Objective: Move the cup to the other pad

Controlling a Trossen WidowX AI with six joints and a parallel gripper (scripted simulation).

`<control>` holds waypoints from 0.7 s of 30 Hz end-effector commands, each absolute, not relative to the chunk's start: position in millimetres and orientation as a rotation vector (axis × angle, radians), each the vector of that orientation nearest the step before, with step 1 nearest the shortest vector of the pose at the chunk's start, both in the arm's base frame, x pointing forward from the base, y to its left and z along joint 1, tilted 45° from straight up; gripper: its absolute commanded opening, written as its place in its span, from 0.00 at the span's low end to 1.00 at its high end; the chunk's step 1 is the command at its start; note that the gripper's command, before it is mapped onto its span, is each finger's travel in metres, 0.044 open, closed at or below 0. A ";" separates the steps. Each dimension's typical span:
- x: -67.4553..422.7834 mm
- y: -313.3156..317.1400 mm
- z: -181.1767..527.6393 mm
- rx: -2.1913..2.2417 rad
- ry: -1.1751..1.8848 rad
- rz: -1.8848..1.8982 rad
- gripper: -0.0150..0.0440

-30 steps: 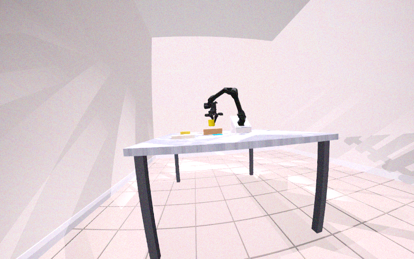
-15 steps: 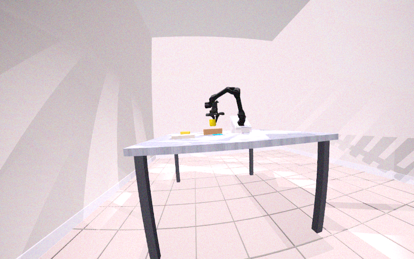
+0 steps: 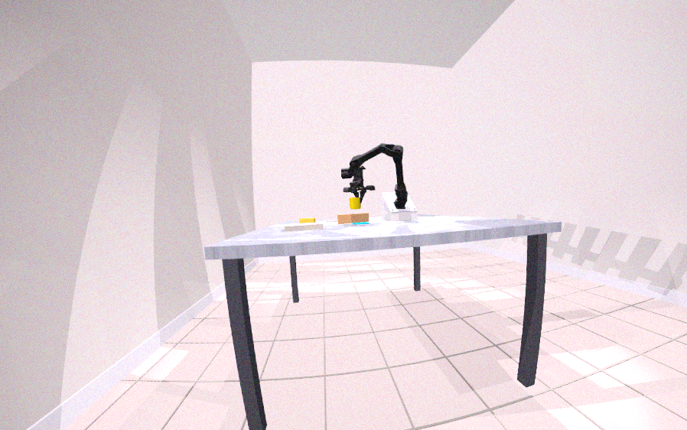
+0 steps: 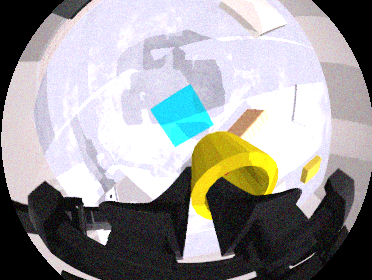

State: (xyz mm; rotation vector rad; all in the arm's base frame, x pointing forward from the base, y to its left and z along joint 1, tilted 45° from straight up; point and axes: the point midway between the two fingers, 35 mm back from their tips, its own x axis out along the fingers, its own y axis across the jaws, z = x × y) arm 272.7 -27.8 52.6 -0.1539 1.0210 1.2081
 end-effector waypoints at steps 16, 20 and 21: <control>262.3 2.5 83.6 -0.143 1.023 1.207 0.25; 260.0 8.5 89.7 -0.143 1.022 1.207 0.25; 259.4 10.0 91.2 -0.142 1.022 1.207 0.25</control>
